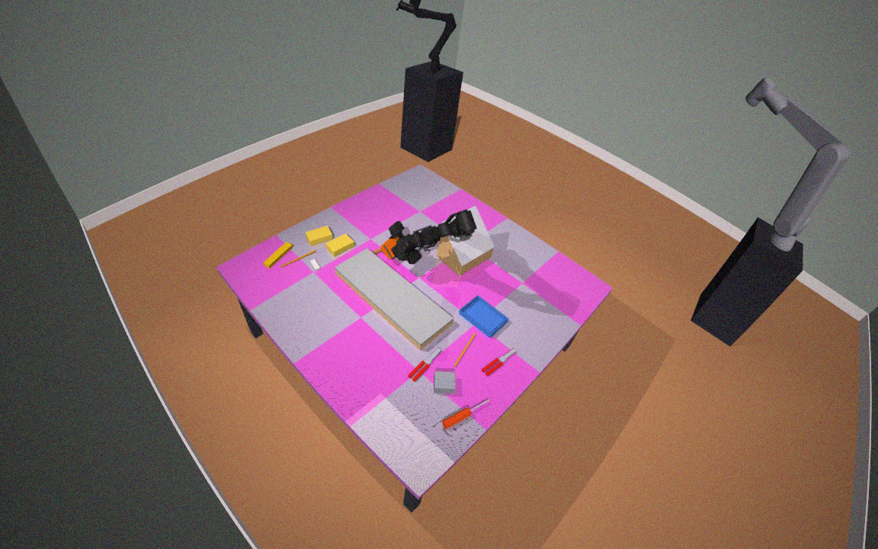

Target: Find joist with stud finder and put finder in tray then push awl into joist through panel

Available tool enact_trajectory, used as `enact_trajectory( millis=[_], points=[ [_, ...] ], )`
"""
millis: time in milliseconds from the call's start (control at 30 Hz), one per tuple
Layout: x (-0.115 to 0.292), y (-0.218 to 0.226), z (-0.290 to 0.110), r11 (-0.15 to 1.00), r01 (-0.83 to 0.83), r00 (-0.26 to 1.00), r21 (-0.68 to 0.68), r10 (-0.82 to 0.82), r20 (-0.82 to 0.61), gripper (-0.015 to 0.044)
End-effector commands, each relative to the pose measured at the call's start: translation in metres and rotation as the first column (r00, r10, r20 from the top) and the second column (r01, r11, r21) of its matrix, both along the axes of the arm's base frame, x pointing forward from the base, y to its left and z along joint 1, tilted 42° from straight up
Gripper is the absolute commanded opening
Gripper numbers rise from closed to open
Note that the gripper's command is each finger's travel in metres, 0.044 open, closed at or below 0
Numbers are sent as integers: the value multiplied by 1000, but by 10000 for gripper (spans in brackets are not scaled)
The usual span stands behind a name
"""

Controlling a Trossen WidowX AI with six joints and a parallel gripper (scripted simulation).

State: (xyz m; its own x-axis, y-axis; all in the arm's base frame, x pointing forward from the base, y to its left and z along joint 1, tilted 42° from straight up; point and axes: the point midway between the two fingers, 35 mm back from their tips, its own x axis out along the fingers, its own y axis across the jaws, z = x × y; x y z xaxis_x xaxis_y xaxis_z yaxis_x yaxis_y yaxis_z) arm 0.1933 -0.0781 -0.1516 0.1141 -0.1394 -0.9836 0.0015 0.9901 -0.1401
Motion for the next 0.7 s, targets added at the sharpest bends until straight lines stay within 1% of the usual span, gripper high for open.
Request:
enact_trajectory(
  millis=[0, 533, 667],
  points=[
    [1, 1, -3, 1000, 6, 1000, -11, -6, 1, 0],
    [2, 15, -15, 1000, -6, 1000, 8, 6, -3, 0],
    [1, 13, -13, 1000, -9, 1000, 10, 9, -5, 105]
  ],
)
